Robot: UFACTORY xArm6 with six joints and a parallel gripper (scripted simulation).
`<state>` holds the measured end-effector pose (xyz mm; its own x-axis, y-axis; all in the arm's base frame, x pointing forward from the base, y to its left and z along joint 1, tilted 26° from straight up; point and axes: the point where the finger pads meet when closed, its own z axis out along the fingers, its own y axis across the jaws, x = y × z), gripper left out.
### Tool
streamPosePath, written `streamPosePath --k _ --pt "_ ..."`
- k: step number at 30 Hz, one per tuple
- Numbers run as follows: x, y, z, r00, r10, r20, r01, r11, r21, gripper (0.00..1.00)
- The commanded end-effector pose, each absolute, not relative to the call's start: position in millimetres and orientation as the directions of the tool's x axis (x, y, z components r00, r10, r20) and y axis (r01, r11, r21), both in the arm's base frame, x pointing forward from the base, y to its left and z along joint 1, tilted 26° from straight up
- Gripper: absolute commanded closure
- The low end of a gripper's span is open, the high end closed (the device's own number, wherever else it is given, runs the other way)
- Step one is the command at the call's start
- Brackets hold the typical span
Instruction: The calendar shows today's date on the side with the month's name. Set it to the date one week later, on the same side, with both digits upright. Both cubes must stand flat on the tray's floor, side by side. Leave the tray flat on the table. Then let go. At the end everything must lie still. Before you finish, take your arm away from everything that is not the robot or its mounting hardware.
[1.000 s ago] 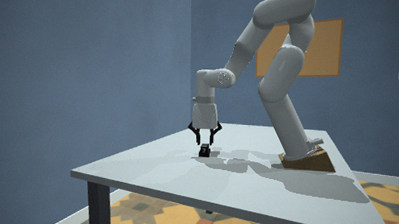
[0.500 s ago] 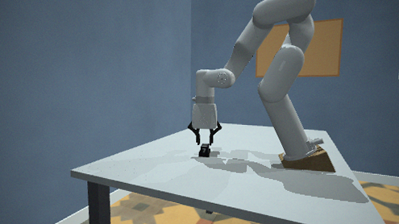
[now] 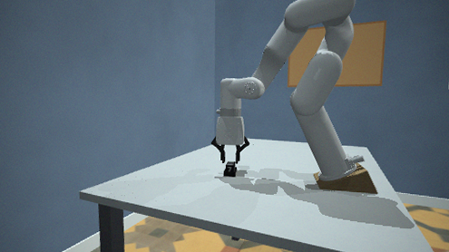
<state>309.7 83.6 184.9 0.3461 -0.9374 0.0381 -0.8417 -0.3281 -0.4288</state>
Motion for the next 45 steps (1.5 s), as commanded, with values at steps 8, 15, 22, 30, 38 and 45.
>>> streamPosePath --k 8,15,22,30,38,45 --pt "310 84 186 0.346 -0.937 0.038 -0.84 -0.328 -0.432 0.53" --pt "311 84 186 0.346 -0.937 0.038 -0.84 -0.328 -0.432 0.53" --pt "312 84 183 0.346 -0.937 0.038 -0.84 -0.328 -0.432 0.53" --pt "317 86 173 0.346 -0.937 0.038 -0.84 -0.328 -0.432 0.53" --pt "320 87 165 0.346 -0.937 0.038 -0.84 -0.328 -0.432 0.53" --pt "321 87 163 0.346 -0.937 0.038 -0.84 -0.328 -0.432 0.53"
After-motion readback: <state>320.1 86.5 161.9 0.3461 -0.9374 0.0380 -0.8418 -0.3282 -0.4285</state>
